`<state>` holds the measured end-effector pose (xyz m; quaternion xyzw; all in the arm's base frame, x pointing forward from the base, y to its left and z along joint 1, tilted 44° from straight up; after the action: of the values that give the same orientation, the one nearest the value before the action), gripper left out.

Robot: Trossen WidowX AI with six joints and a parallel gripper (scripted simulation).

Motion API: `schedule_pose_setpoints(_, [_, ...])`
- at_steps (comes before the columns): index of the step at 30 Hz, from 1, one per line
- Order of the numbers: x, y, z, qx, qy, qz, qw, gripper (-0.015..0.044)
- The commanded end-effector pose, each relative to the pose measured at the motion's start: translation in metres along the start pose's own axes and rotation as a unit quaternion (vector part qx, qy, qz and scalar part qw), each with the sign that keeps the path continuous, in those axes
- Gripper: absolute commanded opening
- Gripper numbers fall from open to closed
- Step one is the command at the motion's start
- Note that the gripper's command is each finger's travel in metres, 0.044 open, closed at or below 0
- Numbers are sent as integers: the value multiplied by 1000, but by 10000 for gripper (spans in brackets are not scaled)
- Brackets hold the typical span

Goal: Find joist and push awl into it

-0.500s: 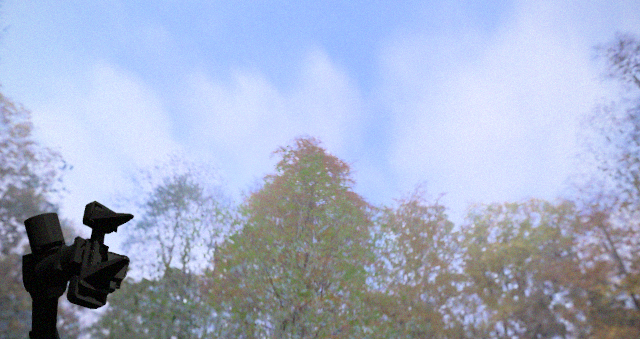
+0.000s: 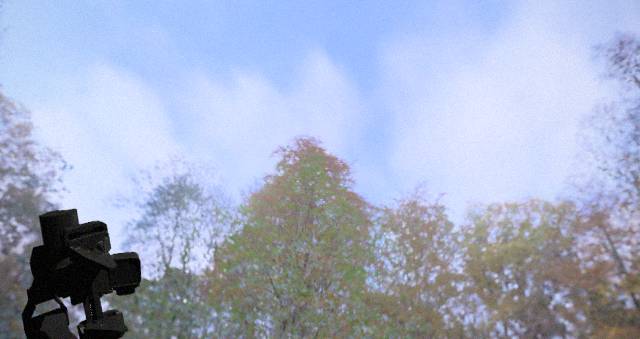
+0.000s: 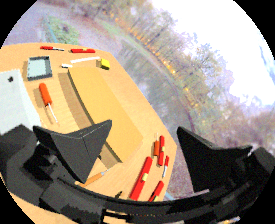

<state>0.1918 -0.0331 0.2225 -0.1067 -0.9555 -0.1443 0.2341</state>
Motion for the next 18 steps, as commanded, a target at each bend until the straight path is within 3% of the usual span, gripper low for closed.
schedule_pose_setpoints(1, [-43, -48, 31, -174, 63, 187, 965, 440])
schedule_pose_setpoints(11, [-64, -113, 83, -323, 40, 448, 833, 440])
schedule_pose_setpoints(18, [-64, -114, 84, -325, 38, 454, 829, 440])
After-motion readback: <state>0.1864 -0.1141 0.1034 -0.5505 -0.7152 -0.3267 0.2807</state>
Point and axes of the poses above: the point midway between the two fingers, 35 mm back from their tips, its own x axis back along the fingers, its own z axis across the jaws, y = z × x, the point moved 3 cm from there along x, back along the fingers, and after that the axes turned 14 degrees about -x, right-handed, at the moved point
